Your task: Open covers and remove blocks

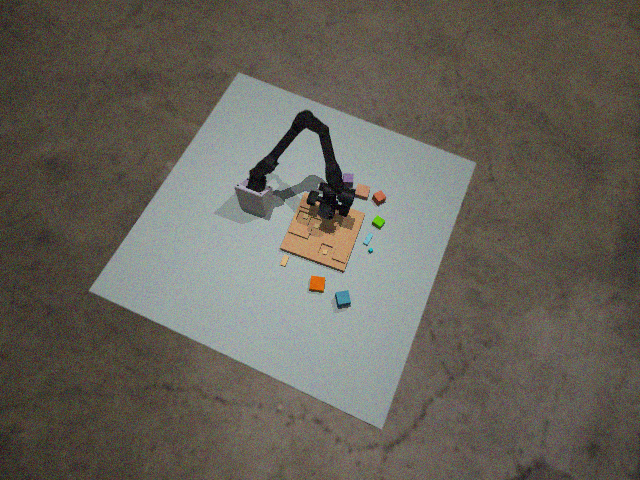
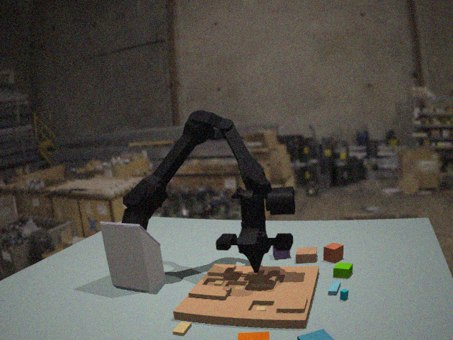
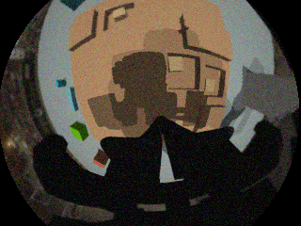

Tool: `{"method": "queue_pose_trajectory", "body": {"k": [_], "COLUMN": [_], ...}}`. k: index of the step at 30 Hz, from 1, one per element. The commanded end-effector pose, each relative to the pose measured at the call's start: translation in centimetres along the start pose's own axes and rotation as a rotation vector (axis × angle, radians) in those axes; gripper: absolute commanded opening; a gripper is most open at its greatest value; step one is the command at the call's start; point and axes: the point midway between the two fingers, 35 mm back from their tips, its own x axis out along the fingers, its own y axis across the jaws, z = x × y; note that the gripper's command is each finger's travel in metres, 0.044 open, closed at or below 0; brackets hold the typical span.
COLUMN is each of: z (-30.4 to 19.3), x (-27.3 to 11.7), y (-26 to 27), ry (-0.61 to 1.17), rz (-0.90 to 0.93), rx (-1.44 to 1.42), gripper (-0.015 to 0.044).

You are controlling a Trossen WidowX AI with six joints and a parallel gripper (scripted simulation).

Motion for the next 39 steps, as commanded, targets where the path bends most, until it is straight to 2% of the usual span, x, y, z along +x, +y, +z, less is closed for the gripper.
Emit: {"method": "queue_pose_trajectory", "body": {"k": [1, 39], "z": [0.0, -0.7], "x": [0.6, 0.7], "y": [-0.2, 3.7], "ry": [0.004, 0.005], "rz": [-0.005, -0.003], "rx": [0.007, 0.005], "gripper": [0.0000, 0.0000]}}
